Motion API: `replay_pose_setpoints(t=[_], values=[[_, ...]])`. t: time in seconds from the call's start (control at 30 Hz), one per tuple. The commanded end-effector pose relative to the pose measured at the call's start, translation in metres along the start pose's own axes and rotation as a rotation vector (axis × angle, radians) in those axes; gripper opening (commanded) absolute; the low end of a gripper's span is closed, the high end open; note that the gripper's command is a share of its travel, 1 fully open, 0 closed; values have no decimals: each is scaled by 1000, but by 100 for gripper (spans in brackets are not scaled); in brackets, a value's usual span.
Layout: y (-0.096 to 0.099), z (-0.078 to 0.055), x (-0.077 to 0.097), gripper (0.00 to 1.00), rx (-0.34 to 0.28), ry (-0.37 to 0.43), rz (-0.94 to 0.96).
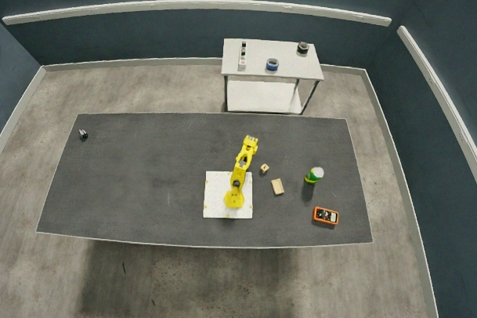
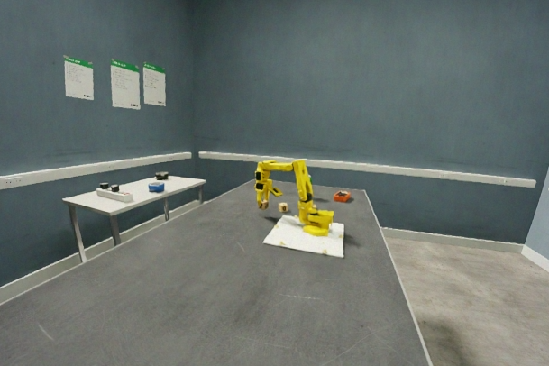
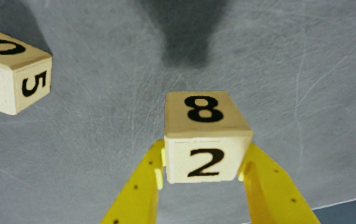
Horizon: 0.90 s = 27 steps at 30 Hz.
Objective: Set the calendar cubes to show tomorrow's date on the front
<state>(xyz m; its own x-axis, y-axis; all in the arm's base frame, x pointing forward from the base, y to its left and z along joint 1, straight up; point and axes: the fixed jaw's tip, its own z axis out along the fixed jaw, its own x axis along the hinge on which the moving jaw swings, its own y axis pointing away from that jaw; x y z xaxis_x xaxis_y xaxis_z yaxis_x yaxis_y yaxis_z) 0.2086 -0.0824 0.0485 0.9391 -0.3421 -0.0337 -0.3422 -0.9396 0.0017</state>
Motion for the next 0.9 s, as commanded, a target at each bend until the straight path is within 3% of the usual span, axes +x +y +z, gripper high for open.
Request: replay_pose_setpoints(t=[0.0, 0.87], values=[[1, -10, 1, 0, 2, 21, 5], [0, -11, 1, 0, 2, 21, 60]])
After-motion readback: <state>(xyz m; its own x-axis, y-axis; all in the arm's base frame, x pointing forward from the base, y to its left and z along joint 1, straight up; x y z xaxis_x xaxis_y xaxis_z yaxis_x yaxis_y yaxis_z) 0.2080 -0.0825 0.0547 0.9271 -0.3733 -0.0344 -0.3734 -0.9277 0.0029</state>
